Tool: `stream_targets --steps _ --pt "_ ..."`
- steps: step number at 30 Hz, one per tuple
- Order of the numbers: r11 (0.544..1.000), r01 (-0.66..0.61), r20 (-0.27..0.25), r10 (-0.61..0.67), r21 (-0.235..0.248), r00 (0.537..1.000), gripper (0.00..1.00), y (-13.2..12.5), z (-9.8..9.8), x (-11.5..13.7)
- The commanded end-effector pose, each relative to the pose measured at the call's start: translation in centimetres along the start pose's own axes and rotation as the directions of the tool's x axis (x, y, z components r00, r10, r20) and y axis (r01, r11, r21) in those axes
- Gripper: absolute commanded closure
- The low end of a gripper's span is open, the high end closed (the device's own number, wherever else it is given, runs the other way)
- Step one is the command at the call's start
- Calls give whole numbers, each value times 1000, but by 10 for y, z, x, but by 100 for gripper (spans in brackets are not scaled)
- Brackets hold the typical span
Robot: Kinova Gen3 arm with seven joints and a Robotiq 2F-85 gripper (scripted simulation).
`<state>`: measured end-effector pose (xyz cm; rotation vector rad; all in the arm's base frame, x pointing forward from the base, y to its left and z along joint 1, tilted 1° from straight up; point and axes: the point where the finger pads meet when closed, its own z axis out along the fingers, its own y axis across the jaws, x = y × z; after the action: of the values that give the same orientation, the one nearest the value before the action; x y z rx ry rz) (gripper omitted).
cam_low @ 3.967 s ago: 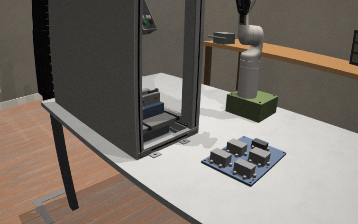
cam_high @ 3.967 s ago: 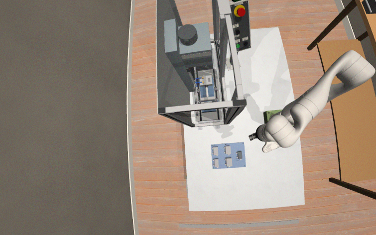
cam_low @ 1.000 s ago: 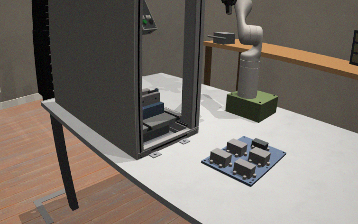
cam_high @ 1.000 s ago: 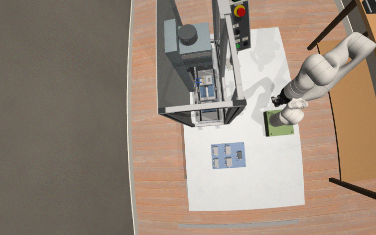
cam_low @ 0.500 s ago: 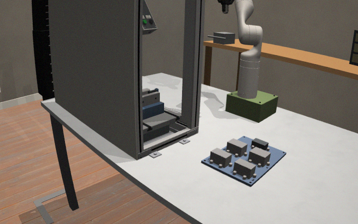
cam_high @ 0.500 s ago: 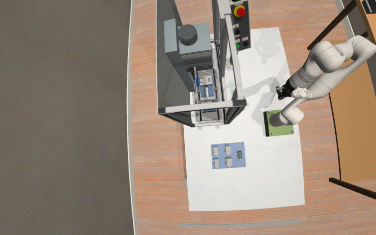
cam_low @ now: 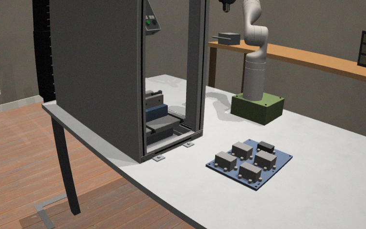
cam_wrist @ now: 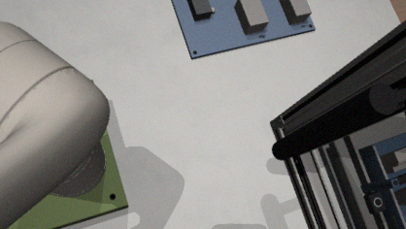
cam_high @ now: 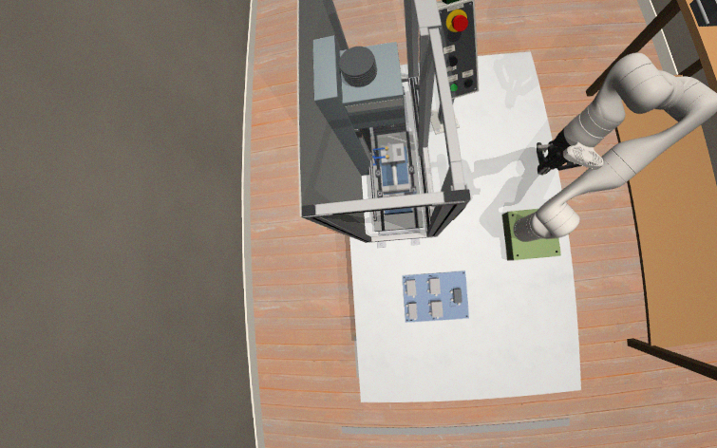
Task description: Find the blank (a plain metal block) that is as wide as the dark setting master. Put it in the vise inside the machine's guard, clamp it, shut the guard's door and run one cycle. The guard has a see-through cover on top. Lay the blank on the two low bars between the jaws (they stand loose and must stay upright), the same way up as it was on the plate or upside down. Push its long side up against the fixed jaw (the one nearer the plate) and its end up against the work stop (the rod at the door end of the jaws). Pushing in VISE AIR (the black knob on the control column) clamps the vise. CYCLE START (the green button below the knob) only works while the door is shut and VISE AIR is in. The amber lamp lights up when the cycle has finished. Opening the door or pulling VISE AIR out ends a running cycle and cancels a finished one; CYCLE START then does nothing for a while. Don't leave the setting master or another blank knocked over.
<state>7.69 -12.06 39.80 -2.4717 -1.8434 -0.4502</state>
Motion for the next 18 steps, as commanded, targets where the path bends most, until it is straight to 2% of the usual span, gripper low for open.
stream_targets --steps 1,4,16,18 --pt "996 -83 -15 83 -26 996 90 -4 -9 -21" --pt "975 -212 -44 210 -63 977 90 -12 -22 -54" --pt "975 -212 -44 210 -63 977 90 -12 -22 -54" --pt "955 -284 -66 279 -83 958 90 -13 -23 -56"
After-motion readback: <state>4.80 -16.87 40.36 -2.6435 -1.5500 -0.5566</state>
